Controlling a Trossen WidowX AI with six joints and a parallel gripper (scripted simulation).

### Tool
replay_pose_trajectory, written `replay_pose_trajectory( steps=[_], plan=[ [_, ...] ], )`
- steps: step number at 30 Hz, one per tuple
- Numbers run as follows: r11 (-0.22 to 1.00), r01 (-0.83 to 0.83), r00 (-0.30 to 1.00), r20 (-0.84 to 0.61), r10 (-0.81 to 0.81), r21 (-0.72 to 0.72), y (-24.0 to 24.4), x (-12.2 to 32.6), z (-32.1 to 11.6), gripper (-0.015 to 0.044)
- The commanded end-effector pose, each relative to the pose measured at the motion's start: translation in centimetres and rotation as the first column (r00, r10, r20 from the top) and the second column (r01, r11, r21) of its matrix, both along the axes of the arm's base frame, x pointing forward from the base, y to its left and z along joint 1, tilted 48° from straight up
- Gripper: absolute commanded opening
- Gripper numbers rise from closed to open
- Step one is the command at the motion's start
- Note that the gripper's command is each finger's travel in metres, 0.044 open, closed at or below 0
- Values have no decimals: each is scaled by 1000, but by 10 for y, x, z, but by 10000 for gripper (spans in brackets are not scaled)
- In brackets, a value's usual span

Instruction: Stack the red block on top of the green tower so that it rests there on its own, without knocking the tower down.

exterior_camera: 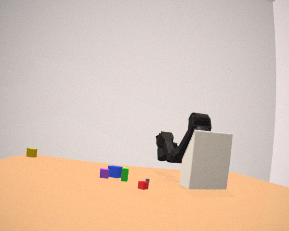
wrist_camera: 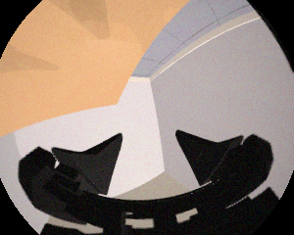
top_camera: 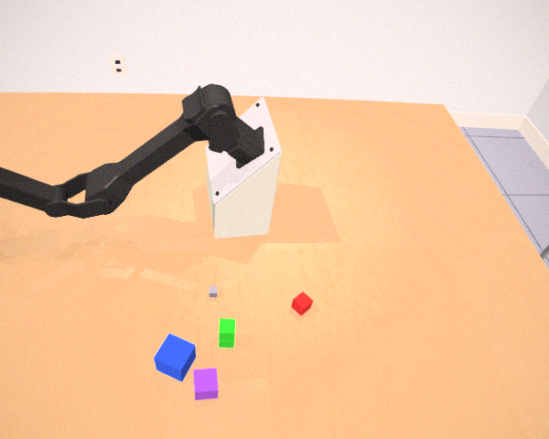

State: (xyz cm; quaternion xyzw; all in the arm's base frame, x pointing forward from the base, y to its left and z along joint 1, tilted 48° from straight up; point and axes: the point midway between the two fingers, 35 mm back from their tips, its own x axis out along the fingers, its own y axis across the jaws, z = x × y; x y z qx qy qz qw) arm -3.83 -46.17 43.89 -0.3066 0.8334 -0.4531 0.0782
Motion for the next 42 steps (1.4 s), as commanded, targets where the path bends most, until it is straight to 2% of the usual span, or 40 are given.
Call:
replay_pose_trajectory(
  steps=[1, 5, 11, 23, 33, 42],
  plan=[
    [1000, -1, 1000, 0, 1, -9, 2, -1, 3, 426],
    [983, -17, 1000, -12, 15, -181, 43, -24, 60, 440],
    [938, -29, 999, -45, 14, -344, 91, -43, 111, 440],
    [719, -71, 982, -177, -73, -692, 249, -68, 212, 440],
    [479, -133, 930, -276, -242, -868, 396, -60, 251, 440],
    [228, -209, 832, -295, -470, -951, 531, -29, 246, 440]
  ],
)
